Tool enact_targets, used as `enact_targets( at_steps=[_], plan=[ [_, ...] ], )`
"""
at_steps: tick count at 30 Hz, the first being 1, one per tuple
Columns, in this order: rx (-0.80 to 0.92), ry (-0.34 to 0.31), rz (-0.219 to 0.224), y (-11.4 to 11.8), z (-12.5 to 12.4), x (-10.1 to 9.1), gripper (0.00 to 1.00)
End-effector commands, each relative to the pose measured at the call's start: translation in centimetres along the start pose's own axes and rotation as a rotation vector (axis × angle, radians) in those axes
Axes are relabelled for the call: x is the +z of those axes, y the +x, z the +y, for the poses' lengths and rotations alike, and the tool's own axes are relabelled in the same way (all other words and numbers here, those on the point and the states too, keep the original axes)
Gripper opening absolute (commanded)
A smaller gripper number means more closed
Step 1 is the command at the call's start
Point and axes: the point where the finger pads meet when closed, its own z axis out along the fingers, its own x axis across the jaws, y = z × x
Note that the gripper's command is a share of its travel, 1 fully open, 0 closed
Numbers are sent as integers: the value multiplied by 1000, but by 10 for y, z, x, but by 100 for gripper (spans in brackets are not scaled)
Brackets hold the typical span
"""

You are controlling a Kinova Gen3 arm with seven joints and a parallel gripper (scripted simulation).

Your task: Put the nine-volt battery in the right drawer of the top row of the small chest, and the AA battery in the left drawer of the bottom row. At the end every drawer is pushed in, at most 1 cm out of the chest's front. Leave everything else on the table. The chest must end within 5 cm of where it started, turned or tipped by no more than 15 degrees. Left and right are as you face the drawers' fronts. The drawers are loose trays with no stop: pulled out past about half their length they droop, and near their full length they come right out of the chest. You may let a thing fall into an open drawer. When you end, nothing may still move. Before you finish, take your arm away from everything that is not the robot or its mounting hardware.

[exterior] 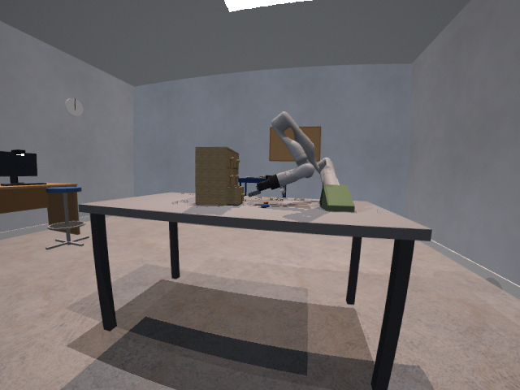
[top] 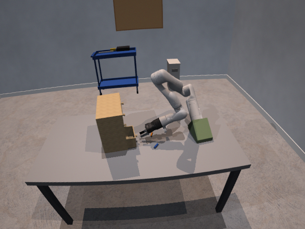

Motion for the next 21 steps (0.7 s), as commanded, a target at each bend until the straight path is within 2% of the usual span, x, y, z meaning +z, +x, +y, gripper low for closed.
enact_targets(
  at_steps=[1, 11, 15, 17, 21],
  plan=[
    [-14, -3, 9, 4, -3, -8, 67],
    [-14, -3, 9, 3, -2, -17, 67],
    [-14, -3, 9, 3, 8, -31, 67],
    [-14, -3, 9, 3, 8, -31, 67],
    [-14, -3, 9, 3, 22, -51, 67]
  ],
)
